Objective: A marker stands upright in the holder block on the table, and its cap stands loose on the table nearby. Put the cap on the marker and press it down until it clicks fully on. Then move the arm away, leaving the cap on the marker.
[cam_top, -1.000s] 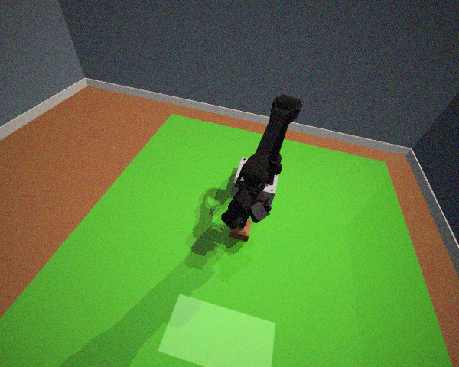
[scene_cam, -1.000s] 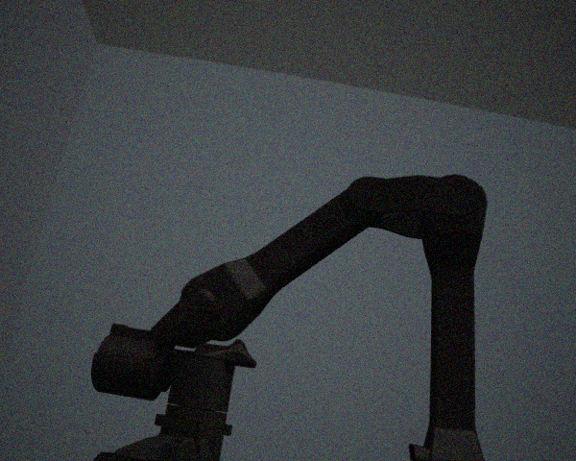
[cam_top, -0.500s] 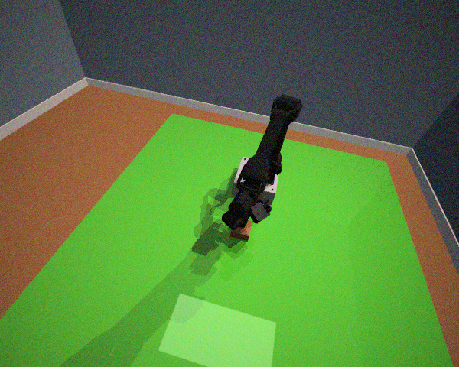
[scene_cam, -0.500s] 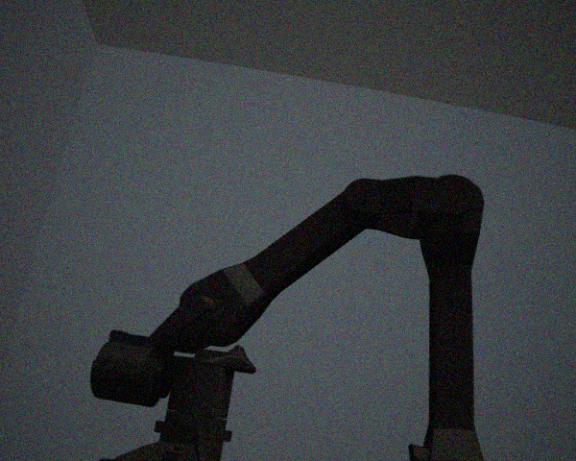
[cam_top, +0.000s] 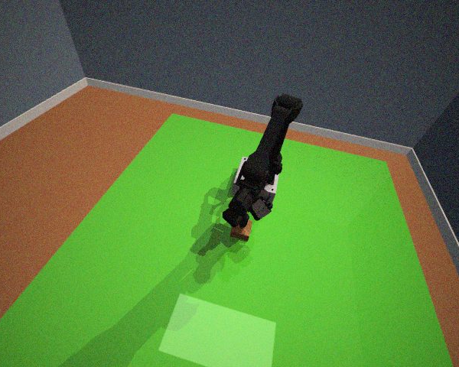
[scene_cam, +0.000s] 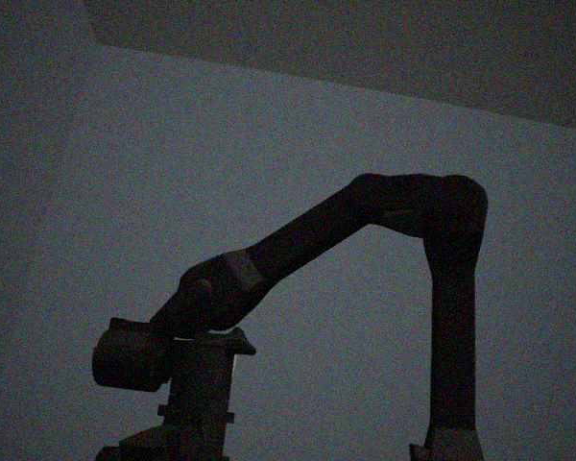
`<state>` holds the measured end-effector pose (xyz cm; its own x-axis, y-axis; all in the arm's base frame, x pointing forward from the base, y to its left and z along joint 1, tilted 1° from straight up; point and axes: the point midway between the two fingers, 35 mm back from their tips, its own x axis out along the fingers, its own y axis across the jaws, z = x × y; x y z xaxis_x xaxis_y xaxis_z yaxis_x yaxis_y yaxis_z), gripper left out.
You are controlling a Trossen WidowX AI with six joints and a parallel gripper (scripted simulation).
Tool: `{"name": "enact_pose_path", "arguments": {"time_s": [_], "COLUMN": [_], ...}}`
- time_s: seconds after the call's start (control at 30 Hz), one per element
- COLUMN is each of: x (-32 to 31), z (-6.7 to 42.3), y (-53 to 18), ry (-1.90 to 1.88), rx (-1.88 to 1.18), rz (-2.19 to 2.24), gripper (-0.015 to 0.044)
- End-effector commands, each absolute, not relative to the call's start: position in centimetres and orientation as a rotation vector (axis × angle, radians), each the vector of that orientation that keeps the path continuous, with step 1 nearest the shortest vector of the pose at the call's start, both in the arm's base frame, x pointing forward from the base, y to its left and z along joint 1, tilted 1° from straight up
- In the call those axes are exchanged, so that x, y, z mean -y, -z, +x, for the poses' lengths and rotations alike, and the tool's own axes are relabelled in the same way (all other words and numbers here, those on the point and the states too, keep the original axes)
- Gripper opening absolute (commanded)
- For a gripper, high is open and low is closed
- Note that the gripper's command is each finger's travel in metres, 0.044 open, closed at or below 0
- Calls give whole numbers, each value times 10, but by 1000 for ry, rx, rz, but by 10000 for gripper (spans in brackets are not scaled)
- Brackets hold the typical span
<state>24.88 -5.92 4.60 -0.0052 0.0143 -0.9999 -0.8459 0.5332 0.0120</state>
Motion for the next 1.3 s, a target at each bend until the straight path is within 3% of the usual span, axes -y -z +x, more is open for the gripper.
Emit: {"name": "enact_pose_path", "arguments": {"time_s": [0.0, 0.2, 0.6, 0.77, 1.27], "x": [60, 60, 57, 56, 56], "z": [252, 250, 249, 249, 249], "y": [-94, -104, -95, -94, -86], "ry": [-777, -777, -37, 10, 10], "rx": [-1397, -1397, -1543, -1544, -1544], "rz": [-789, -789, -32, 16, 16], "gripper": [440, 440, 125, 0, 0]}}
